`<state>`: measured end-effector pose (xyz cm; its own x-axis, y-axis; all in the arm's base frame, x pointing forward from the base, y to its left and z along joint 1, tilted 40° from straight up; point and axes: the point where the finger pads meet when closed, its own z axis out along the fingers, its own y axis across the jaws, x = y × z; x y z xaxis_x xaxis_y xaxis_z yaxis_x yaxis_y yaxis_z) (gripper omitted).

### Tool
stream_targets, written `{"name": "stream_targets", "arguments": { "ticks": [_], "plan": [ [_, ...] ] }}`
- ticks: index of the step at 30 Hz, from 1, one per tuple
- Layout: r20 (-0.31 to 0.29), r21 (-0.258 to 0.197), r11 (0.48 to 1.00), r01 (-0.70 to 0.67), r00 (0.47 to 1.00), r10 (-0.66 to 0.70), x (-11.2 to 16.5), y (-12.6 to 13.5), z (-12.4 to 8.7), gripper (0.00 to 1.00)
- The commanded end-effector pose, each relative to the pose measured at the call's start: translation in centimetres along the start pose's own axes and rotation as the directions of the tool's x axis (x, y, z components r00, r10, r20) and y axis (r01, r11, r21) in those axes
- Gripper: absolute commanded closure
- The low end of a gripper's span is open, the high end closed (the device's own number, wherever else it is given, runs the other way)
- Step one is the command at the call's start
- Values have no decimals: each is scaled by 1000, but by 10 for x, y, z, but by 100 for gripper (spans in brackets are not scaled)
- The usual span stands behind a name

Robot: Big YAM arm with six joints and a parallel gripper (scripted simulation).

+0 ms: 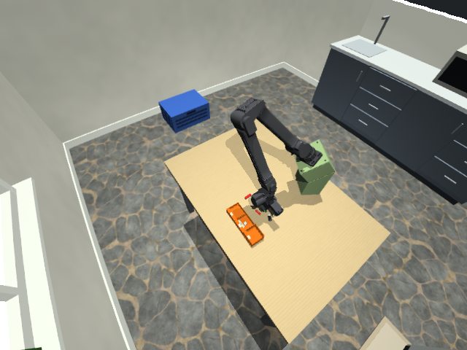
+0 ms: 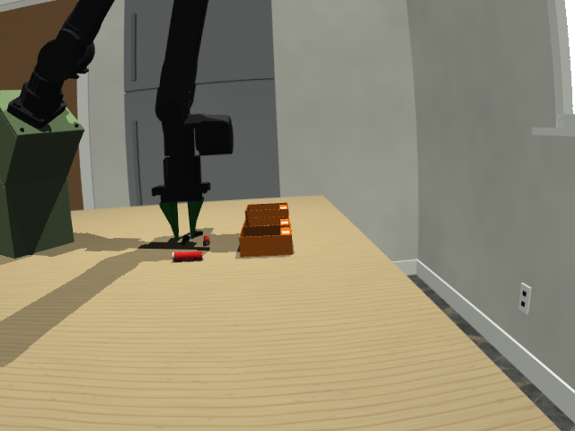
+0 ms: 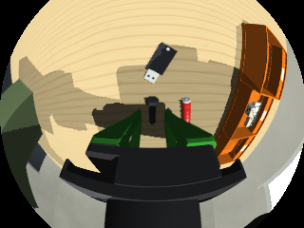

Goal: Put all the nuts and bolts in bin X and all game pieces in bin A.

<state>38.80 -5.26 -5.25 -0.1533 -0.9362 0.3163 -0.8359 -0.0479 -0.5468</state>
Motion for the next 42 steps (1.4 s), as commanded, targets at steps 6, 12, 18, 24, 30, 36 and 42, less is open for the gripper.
{"name": "stream_targets", "arguments": {
  "ticks": [6,12,18,24,30,36,42],
  "plan": [
    [-3,22,1000,-3,1000,4,4,-9,8,71],
    [-2,31,999,-9,1000,9,4,-14,6,71],
    [0,27,1000,-6,1000,6,2,-9,7,71],
    [2,5,1000,2,1000,-2,0,5,8,71],
    [4,2,1000,4,1000,-4,-1,10,6,71],
    [5,-2,1000,6,1000,-6,-3,15,6,71],
    [6,-2,1000,7,1000,-7,-4,16,5,90]
  ]
}}
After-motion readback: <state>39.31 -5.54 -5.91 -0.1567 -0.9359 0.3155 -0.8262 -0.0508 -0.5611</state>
